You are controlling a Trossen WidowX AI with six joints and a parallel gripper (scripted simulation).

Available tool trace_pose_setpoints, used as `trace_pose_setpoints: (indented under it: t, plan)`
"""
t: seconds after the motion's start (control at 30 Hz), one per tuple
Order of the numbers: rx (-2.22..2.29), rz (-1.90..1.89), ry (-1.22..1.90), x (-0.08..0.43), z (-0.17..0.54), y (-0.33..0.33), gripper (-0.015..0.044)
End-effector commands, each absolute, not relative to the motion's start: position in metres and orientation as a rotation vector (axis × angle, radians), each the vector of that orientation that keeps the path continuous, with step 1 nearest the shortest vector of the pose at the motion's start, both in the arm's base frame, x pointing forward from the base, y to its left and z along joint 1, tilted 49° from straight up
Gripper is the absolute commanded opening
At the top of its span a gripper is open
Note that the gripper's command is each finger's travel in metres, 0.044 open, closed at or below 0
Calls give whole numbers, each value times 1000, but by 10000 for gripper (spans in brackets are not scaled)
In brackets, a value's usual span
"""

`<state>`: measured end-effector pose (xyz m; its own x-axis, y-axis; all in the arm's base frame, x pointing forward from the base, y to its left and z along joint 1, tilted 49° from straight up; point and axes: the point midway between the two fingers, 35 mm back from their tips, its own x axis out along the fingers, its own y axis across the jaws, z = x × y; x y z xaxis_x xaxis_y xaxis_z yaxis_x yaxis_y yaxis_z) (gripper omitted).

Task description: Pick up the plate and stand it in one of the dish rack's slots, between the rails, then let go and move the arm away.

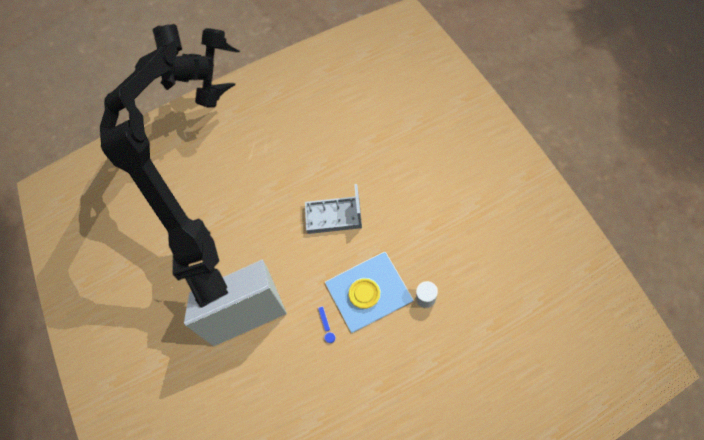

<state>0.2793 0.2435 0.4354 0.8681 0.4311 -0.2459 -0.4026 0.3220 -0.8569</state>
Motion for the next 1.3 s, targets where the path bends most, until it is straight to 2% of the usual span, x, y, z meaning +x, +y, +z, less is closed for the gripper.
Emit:
trace_pose_setpoints:
  t: [0.0,0.57,1.27]
  plan:
    - [-1116,547,-27,280,435,243,400]
    - [-1140,566,319,361,344,197,400]
    - [-945,592,783,420,225,78,400]
